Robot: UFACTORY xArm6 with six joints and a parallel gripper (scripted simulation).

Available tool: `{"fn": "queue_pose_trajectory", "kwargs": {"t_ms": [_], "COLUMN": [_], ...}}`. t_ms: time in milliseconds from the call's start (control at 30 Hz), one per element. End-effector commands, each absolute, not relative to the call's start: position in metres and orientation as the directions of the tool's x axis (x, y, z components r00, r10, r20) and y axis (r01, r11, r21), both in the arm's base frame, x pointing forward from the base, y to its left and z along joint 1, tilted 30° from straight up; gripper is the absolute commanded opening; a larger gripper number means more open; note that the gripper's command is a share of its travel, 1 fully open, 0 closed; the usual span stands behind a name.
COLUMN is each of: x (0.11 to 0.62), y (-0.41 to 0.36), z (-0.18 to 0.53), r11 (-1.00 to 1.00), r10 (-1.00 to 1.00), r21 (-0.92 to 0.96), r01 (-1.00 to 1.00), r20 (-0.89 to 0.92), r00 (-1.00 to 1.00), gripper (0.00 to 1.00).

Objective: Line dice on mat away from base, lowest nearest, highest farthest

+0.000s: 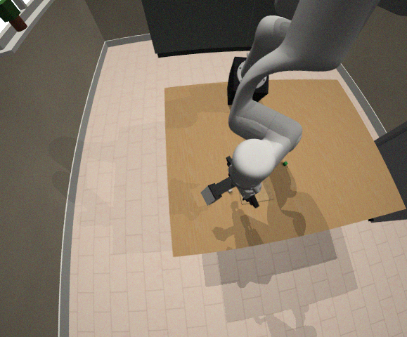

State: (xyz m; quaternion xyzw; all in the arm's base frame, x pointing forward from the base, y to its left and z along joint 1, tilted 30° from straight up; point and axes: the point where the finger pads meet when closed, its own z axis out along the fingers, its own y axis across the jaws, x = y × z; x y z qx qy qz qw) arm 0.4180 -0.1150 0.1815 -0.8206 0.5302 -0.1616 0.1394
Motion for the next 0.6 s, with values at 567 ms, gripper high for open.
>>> {"fn": "queue_pose_trajectory", "kwargs": {"t_ms": [567], "x": [0.397], "y": [-0.169], "z": [0.168], "r11": [-0.065], "r10": [-0.996], "r21": [-0.495], "r01": [-0.867], "r20": [0.088], "r00": [0.024], "gripper": [1.00]}}
